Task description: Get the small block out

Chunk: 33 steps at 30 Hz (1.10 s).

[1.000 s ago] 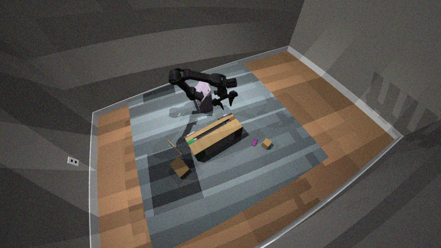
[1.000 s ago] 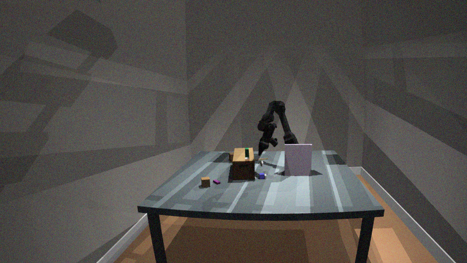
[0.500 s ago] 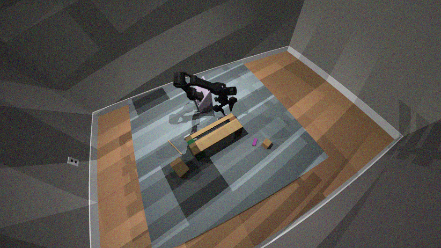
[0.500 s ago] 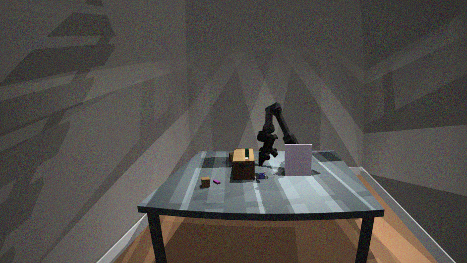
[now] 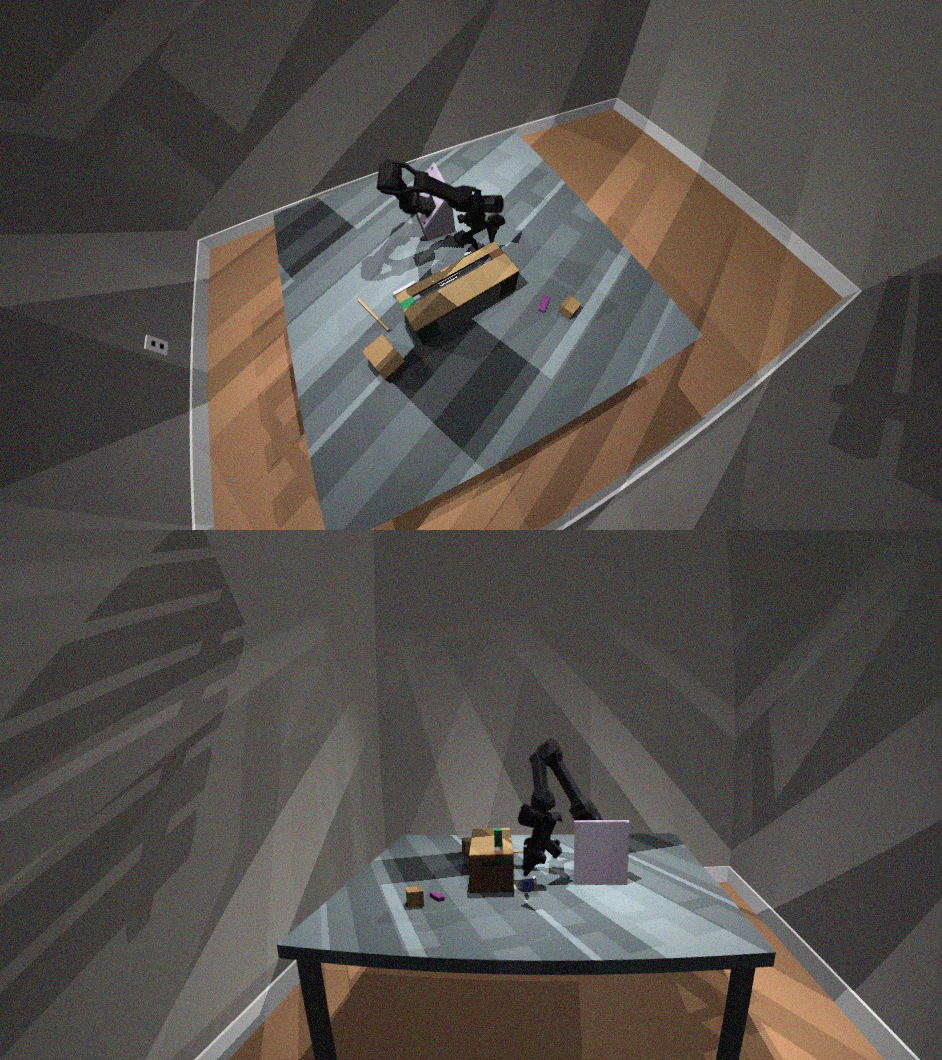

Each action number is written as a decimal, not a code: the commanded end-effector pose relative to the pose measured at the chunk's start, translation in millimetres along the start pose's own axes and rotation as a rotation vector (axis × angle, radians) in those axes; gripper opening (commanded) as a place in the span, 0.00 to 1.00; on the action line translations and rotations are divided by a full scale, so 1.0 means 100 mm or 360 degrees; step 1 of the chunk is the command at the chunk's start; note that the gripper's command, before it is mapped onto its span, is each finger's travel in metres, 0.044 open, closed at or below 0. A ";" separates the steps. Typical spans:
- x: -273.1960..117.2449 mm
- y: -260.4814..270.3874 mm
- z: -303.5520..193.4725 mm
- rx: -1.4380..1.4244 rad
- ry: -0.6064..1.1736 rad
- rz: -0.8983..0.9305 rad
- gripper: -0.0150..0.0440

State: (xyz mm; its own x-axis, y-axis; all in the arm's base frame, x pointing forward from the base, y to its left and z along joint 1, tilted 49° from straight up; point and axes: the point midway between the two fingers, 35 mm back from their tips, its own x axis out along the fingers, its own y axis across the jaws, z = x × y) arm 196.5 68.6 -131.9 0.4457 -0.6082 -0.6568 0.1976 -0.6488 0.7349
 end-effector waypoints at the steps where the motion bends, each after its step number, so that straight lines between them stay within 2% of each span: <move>1: 0.06 0.00 0.03 -0.0008 0.0000 0.0005 0.74; 29: 0.45 0.03 0.19 -0.0018 0.0010 0.0016 0.74; 33: 0.45 0.03 0.19 -0.0018 0.0010 0.0016 0.56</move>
State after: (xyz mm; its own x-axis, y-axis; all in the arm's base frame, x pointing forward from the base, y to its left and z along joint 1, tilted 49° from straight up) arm 201.2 31.4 -162.5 0.4512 -0.6104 -0.6511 0.2013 -0.6411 0.7406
